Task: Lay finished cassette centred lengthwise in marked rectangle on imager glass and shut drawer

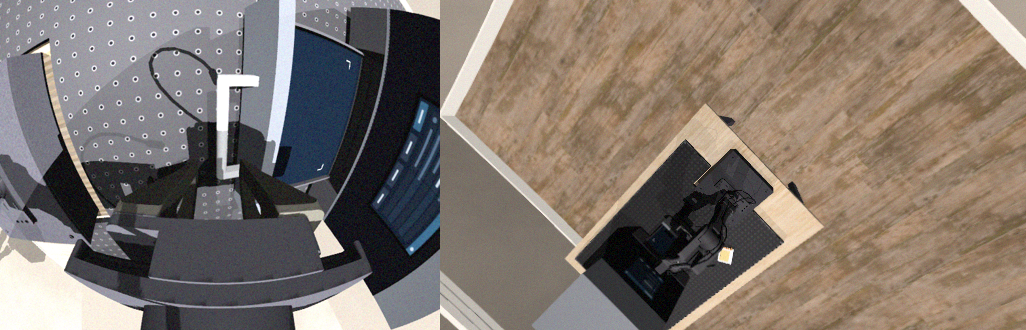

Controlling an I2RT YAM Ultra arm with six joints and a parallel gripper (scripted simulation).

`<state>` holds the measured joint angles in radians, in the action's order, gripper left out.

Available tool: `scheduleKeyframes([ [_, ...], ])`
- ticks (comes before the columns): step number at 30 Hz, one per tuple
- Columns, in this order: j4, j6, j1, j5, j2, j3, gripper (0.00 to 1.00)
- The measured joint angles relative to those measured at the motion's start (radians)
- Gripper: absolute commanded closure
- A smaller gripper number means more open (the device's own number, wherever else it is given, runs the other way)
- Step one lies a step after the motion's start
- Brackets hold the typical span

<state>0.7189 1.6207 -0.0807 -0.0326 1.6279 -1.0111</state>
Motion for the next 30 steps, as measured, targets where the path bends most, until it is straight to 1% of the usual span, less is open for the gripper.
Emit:
scheduleKeyframes([
  [8,0.002,-0.004,0.000,0.000,0.000,0.000,0.65],
  [10,0.018,-0.029,0.002,0.005,-0.010,-0.001,0.65],
  [14,0.077,-0.118,0.013,0.016,-0.054,-0.026,0.65],
  [20,0.190,-0.301,0.033,0.036,-0.118,-0.092,0.65],
  [27,0.325,-0.495,0.048,0.054,-0.130,-0.158,0.65],
  [30,0.385,-0.587,0.053,0.059,-0.137,-0.196,0.65],
])
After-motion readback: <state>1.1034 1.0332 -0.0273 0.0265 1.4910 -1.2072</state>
